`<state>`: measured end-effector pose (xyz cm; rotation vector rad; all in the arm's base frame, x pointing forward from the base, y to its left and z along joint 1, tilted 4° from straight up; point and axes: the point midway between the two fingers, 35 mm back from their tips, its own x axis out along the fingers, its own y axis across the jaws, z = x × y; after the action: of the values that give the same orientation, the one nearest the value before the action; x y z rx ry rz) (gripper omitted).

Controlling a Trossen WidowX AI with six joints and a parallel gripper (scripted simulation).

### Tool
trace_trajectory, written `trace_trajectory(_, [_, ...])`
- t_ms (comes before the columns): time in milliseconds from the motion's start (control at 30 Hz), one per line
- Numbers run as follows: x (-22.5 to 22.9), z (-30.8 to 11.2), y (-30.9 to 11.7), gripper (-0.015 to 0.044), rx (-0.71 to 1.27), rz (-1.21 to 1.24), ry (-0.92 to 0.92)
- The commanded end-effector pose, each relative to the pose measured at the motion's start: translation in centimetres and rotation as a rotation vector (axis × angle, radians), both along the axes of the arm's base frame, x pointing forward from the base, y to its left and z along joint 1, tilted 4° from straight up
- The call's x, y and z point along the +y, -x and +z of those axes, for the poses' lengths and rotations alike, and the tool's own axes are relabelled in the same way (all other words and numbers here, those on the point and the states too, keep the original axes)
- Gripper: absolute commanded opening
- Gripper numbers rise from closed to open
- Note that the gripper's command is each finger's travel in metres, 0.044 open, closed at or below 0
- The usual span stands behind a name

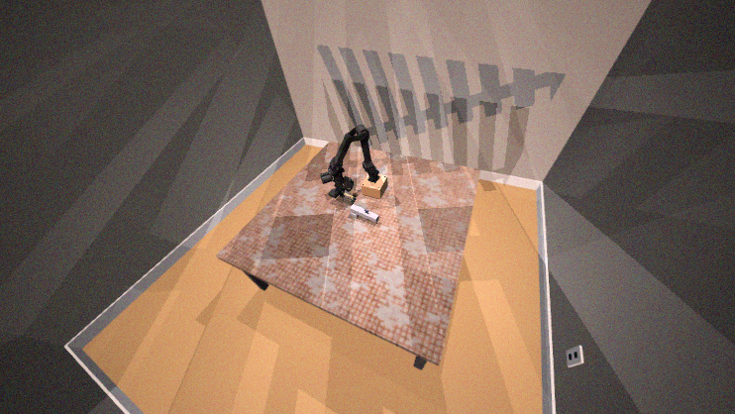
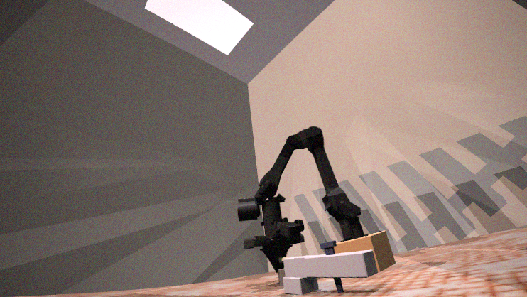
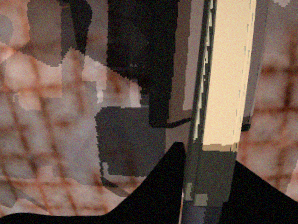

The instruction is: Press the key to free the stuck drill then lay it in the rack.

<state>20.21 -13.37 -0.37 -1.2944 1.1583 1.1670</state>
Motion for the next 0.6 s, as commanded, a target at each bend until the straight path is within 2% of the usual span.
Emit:
trace_trajectory(0, [0.1, -0.4, 0.0, 0.0000, -0.002, 0.006, -0.004])
trace_trajectory(567, [0.0, -2.5, -0.2, 0.0000, -0.002, 0.006, -0.004])
